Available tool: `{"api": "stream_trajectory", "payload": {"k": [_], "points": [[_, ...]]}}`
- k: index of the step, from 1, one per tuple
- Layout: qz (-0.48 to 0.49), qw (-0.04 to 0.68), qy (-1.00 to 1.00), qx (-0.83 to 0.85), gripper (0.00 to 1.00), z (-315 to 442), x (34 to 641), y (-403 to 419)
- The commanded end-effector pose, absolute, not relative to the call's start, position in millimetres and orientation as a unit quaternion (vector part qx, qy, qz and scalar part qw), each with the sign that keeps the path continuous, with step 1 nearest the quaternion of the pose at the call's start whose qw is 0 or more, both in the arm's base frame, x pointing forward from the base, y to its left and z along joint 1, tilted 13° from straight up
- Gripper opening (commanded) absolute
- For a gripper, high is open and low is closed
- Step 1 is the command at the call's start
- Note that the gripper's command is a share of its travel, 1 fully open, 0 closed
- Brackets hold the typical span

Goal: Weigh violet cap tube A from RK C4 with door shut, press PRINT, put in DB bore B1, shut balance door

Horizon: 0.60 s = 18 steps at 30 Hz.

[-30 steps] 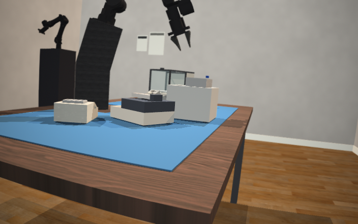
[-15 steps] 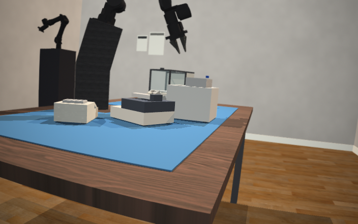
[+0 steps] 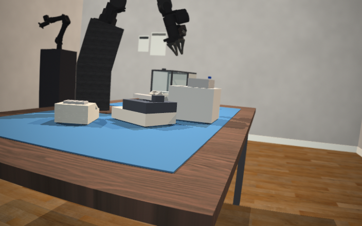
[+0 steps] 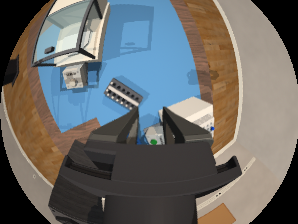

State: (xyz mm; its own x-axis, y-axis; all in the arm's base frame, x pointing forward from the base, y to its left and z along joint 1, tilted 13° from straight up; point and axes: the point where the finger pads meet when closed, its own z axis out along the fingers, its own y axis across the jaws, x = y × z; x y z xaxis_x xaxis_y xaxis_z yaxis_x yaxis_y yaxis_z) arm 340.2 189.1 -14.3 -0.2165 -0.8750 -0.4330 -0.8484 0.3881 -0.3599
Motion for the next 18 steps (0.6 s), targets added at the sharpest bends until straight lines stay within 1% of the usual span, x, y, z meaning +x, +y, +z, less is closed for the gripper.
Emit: {"api": "stream_trajectory", "payload": {"k": [1,13,17,18], "points": [[-0.008,0.297,0.822,-0.485,0.30,-5.8,348.0,200.5],[0.016,0.255,0.903,-0.344,0.30,-12.7,318.1,240.4],[0.017,0.261,0.903,-0.341,0.30,-7.8,320.8,239.8],[0.018,0.251,0.910,-0.330,0.30,-13.1,313.0,247.4]]}}
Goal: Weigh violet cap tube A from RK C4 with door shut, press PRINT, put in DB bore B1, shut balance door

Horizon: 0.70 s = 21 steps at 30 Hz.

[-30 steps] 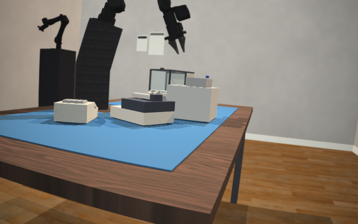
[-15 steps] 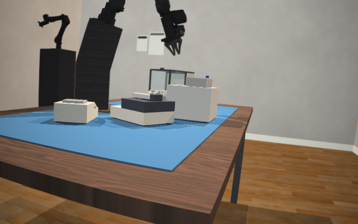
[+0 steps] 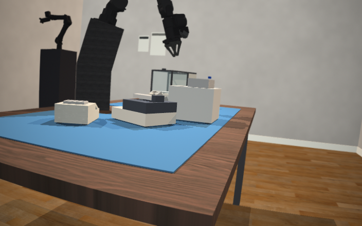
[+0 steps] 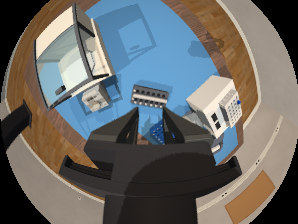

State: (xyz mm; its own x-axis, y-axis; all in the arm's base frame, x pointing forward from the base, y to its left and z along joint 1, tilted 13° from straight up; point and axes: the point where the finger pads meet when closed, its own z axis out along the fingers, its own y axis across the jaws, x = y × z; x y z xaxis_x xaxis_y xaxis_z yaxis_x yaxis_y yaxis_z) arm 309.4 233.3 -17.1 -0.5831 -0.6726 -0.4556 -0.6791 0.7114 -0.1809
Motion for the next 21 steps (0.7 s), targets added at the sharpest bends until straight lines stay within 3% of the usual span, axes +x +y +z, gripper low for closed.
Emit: {"api": "stream_trajectory", "payload": {"k": [1,21], "points": [[0.020,0.247,0.916,-0.315,0.30,-13.5,308.0,254.5],[0.054,0.181,0.978,-0.091,0.30,-16.1,265.8,314.4]]}}
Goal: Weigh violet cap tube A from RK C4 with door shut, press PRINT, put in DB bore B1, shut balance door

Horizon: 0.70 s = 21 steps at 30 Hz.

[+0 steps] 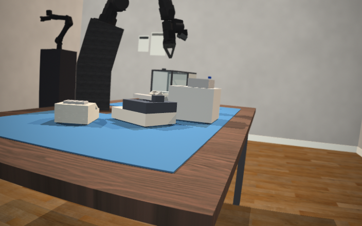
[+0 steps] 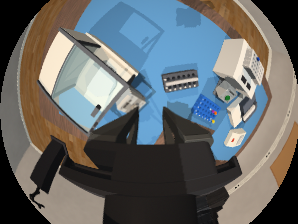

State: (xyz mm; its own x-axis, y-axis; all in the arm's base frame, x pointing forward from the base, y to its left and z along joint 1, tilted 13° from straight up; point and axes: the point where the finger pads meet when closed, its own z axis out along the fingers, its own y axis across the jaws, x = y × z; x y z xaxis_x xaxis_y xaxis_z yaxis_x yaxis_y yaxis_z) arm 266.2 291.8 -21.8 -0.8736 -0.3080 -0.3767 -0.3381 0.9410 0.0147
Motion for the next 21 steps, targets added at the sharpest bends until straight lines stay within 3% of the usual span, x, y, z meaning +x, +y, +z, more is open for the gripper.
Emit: {"api": "stream_trajectory", "payload": {"k": [1,21], "points": [[0.056,0.176,0.980,-0.076,0.30,-16.5,261.7,320.0],[0.087,0.096,0.980,0.153,0.30,-19.6,218.8,379.6]]}}
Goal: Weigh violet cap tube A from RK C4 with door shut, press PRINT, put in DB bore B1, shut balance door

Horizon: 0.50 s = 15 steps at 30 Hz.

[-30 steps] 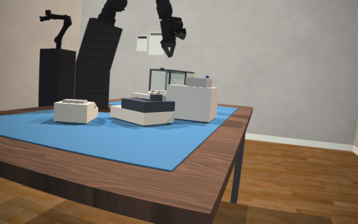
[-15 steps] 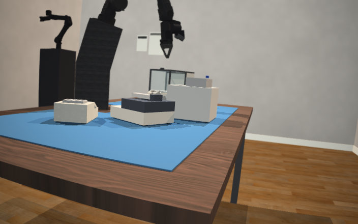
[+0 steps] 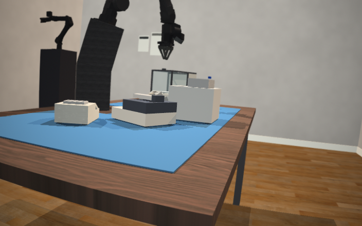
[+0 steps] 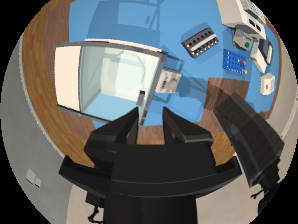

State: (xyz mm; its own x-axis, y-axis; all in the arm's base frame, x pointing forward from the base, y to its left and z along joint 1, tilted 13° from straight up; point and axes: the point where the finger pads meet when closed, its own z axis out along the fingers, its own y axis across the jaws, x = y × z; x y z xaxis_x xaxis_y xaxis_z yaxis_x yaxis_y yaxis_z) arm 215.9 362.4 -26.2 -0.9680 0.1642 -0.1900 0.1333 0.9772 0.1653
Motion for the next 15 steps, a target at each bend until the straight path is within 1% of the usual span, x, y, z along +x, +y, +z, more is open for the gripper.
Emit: {"api": "stream_trajectory", "payload": {"k": [1,5,8,9,15], "points": [[0.086,0.099,0.979,0.158,0.30,-19.5,222.9,377.2],[0.094,0.074,0.970,0.212,0.30,-20.6,204.5,399.3],[0.093,0.075,0.970,0.212,0.30,-20.6,205.0,399.1],[0.104,0.081,0.965,0.225,0.30,-8.4,214.9,392.6],[0.099,0.078,0.969,0.213,0.30,-17.3,209.0,392.1]]}}
